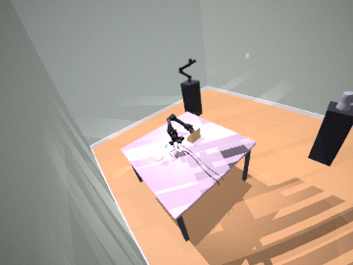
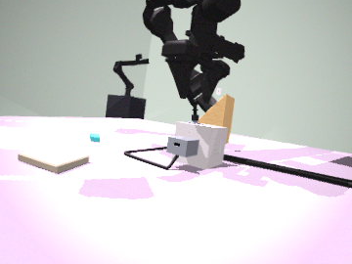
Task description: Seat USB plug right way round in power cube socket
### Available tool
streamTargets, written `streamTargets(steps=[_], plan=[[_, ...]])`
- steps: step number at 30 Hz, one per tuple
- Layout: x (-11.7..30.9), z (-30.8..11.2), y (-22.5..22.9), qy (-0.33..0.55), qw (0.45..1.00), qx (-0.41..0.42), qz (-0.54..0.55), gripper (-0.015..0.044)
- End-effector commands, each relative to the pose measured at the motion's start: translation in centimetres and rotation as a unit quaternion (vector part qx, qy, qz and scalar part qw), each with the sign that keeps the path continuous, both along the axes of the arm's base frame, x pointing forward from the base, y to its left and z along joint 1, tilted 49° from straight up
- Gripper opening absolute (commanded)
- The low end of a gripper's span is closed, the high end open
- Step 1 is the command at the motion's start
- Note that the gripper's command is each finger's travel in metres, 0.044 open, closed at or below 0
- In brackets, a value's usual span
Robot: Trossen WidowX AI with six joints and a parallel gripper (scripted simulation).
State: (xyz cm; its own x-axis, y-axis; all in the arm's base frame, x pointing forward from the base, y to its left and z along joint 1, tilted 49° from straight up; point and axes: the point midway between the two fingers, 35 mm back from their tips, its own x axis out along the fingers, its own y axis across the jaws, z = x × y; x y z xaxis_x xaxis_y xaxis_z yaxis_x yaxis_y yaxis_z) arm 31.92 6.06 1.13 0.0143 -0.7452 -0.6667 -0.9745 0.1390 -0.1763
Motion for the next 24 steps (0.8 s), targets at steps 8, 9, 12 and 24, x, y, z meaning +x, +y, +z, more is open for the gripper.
streamTargets(steps=[8,9,12,24], plan=[[-0.19,-0.80,-0.98,0.004,1.000,-0.003,0.001,0.0440],[-0.19,-0.86,-1.06,0.004,1.000,-0.003,0.001,0.0440],[-0.19,-0.96,-1.17,0.004,1.000,-0.003,0.001,0.0440],[-0.02,-0.85,-1.01,0.001,1.000,-0.001,0.000,0.0230]])
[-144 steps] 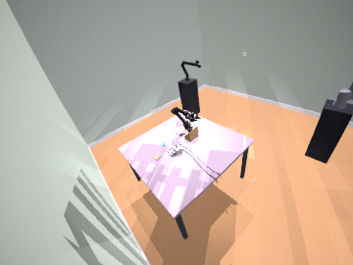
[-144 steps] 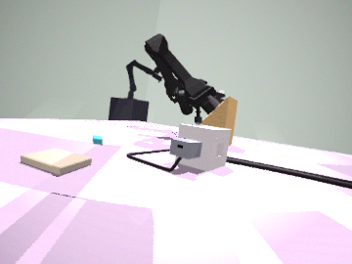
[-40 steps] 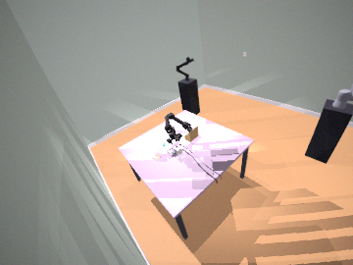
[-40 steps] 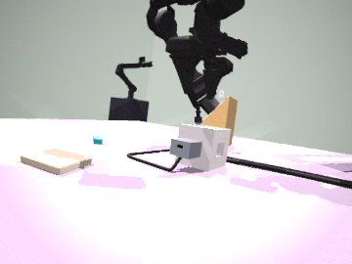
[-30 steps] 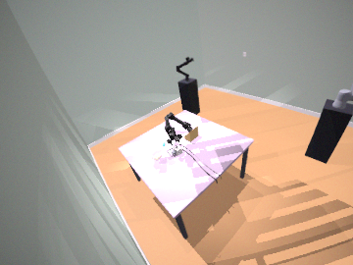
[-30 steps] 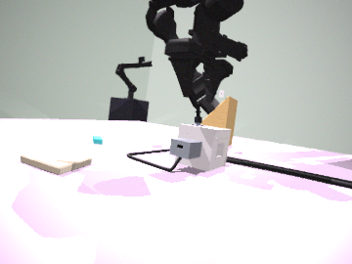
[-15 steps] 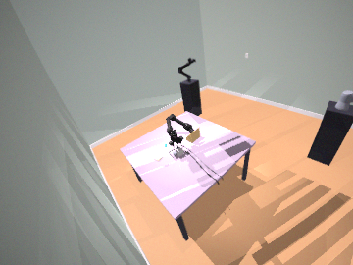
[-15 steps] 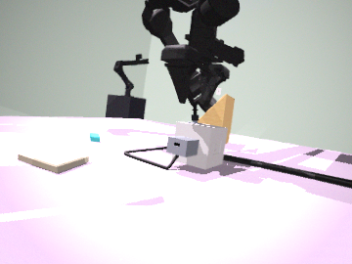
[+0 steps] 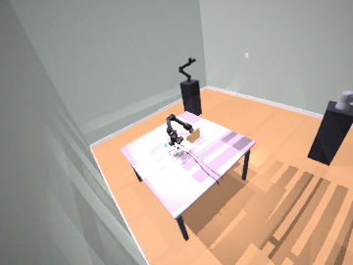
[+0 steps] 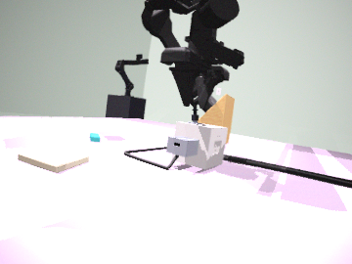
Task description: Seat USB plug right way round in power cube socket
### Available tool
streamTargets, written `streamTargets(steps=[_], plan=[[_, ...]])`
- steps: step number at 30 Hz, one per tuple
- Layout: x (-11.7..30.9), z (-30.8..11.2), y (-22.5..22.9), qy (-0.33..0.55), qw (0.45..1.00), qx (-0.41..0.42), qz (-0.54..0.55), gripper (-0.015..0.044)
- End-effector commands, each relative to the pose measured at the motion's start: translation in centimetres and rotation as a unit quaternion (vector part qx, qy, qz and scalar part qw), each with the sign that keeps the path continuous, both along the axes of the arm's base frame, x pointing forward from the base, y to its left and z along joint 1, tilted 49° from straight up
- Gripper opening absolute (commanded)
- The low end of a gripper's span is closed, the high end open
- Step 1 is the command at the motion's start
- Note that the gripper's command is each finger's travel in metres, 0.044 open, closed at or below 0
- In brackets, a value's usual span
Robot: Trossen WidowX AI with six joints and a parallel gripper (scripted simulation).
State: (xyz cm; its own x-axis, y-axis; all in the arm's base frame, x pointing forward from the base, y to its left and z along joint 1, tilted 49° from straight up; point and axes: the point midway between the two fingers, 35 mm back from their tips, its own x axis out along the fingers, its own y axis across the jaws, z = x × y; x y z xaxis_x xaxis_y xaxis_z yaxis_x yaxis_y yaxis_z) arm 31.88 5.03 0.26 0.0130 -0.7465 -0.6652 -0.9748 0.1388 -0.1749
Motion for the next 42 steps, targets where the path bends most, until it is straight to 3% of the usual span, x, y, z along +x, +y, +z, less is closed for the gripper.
streamTargets(steps=[1,8,11,42], plan=[[0.01,0.01,0.01,0.000,1.000,0.000,0.000,0.0204],[0.01,0.01,0.01,0.000,1.000,0.000,0.000,0.0020],[0.01,0.01,0.01,0.000,1.000,0.000,0.000,0.0000],[-0.02,0.63,0.73,0.000,1.000,0.000,0.000,0.0000]])
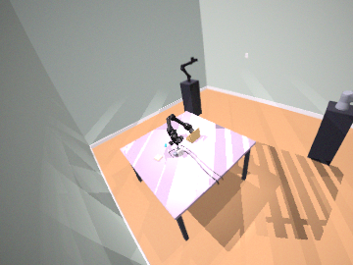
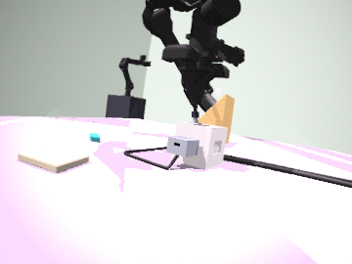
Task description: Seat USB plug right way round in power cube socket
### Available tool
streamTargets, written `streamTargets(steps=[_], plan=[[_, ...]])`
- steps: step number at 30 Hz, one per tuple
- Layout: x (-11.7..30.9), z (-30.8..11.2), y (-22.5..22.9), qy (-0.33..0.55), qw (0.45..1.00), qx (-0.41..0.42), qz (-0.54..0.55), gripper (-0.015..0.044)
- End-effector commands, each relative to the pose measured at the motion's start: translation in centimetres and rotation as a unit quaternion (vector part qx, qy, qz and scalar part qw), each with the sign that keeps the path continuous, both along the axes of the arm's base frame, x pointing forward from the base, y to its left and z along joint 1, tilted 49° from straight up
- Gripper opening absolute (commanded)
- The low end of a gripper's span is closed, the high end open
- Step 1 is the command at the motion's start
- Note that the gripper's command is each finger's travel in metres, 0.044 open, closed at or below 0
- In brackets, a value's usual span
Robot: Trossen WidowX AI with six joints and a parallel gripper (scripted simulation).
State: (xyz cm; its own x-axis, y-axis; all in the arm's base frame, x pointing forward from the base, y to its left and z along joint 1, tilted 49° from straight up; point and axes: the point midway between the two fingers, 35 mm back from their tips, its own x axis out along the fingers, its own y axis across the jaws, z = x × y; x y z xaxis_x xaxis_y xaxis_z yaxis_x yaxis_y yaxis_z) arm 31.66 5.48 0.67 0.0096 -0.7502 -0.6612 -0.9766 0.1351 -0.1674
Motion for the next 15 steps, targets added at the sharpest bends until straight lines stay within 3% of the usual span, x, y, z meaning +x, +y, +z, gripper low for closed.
streamTargets(steps=[1,15], plan=[[0.21,0.27,0.33,-0.004,1.000,0.003,-0.002,0.0000],[0.19,0.88,1.04,-0.004,1.000,0.003,-0.002,0.0000]])
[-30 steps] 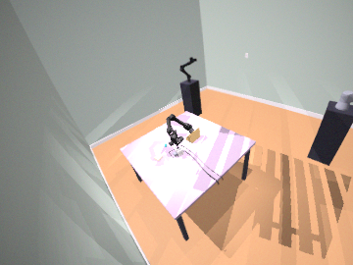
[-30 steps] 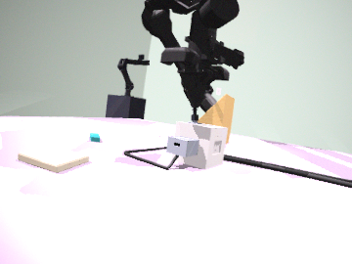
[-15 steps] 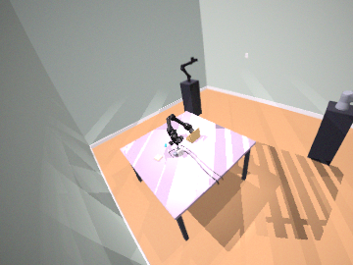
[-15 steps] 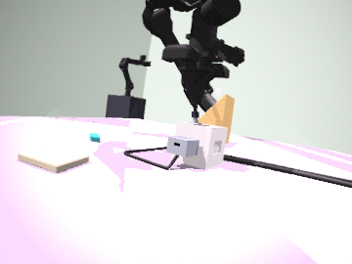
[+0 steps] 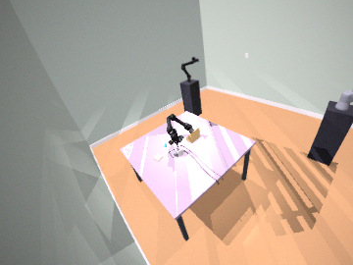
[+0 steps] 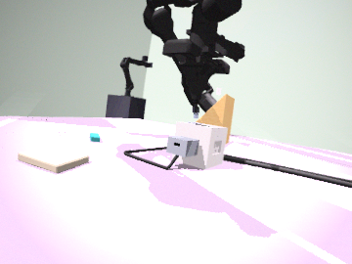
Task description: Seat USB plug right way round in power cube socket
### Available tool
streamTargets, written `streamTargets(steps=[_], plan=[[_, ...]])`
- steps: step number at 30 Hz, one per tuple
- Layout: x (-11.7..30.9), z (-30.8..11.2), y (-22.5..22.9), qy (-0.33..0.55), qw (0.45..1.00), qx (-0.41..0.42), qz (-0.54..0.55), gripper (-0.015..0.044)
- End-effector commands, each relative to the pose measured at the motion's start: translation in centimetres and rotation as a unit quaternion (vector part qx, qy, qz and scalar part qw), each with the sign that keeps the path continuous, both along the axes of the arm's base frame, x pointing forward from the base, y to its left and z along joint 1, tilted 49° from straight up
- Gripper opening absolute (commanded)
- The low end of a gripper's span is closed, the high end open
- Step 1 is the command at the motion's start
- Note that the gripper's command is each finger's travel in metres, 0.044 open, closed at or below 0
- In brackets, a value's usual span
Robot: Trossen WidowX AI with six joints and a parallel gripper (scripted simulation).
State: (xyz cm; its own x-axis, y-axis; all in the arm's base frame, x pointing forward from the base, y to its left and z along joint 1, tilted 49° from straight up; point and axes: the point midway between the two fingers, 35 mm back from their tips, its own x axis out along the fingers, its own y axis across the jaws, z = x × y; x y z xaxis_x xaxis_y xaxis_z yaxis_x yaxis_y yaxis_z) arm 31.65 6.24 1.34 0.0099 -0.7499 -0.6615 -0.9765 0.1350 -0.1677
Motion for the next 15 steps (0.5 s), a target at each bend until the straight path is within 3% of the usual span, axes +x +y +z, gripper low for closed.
streamTargets(steps=[1,15], plan=[[0.20,0.25,0.33,-0.004,1.000,0.003,-0.002,0.0000],[0.18,0.87,1.04,-0.004,1.000,0.003,-0.002,0.0000]])
